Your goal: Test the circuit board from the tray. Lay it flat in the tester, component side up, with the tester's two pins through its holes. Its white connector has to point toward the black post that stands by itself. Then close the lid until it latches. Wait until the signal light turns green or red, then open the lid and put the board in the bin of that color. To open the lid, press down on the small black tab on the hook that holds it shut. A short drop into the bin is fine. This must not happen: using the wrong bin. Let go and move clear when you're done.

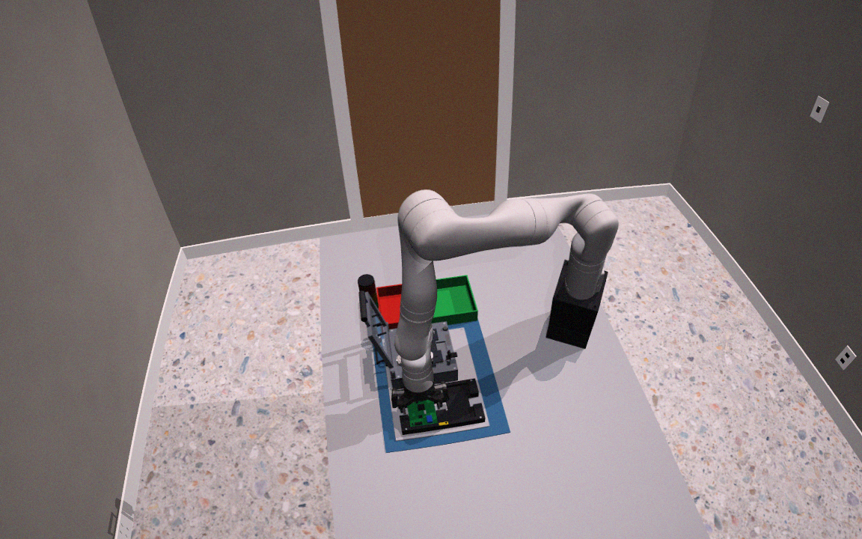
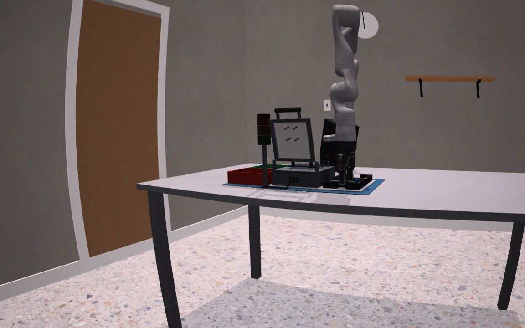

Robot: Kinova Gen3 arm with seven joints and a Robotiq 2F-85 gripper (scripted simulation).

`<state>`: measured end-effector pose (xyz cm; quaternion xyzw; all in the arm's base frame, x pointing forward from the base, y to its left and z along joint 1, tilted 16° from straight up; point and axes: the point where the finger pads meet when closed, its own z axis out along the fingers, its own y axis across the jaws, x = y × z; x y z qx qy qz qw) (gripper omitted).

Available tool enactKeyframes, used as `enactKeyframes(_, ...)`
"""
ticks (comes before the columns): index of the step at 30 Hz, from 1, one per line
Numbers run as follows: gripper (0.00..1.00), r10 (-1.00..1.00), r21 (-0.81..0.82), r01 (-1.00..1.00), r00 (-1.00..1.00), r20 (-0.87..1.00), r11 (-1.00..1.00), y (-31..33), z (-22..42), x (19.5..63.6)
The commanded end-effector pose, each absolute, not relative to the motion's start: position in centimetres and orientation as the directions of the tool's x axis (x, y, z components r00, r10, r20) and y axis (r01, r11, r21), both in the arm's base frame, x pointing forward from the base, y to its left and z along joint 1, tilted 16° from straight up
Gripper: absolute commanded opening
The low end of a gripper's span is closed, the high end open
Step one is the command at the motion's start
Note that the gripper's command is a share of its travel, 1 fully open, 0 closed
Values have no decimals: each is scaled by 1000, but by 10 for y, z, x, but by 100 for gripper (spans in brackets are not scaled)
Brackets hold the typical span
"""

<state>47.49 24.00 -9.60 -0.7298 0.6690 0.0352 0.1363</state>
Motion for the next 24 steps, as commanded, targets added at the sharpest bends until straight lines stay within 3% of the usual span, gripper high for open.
enactKeyframes(1, 100, -967, -153, -986, 102, -234, -67, 240, -95, 476)
enactKeyframes(5, 100, -967, -153, -986, 102, -234, -67, 240, -95, 476)
enactKeyframes(6, 93, -967, -153, -986, 102, -234, -67, 240, -95, 476)
enactKeyframes(19, 93, -967, -153, -986, 102, -234, -67, 240, -95, 476)
enactKeyframes(20, 87, -967, -153, -986, 102, -234, -67, 240, -95, 476)
enactKeyframes(24, 87, -967, -153, -986, 102, -234, -67, 240, -95, 476)
